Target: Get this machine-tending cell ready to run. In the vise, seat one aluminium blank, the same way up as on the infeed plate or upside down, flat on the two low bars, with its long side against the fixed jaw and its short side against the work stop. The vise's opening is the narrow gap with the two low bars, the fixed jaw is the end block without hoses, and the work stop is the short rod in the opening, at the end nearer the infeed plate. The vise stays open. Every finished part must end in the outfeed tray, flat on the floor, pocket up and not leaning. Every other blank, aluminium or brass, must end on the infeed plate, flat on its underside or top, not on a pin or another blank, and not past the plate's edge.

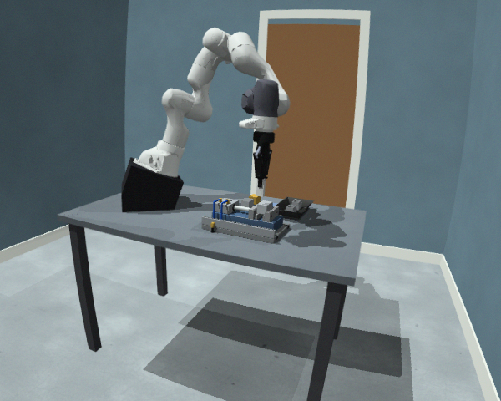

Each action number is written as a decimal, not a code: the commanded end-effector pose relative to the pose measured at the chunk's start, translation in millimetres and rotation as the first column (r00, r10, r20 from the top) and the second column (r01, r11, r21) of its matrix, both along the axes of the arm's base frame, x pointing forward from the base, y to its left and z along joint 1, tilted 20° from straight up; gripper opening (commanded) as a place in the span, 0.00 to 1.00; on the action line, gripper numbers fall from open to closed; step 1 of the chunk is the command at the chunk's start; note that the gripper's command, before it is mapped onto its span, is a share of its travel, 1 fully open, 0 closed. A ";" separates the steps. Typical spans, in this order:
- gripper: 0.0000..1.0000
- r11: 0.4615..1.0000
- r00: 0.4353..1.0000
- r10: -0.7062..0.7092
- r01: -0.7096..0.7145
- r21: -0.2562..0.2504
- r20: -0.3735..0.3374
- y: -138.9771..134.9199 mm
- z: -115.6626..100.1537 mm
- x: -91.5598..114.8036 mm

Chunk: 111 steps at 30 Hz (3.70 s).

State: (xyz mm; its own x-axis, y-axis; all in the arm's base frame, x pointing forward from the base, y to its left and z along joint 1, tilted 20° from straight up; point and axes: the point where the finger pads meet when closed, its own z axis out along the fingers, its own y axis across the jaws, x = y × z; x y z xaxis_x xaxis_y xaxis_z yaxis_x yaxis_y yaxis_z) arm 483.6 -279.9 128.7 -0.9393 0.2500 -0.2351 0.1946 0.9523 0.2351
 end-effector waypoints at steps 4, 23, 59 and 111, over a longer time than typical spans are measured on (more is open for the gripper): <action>0.00 1.000 1.000 0.001 -0.001 -0.006 0.006 1.6 -11.2 5.7; 0.00 1.000 1.000 0.001 -0.001 -0.006 0.006 4.8 -29.4 11.5; 0.00 1.000 1.000 0.001 -0.001 -0.006 0.006 5.0 -30.4 11.9; 0.00 1.000 1.000 0.001 -0.001 -0.006 0.006 5.1 -30.0 13.2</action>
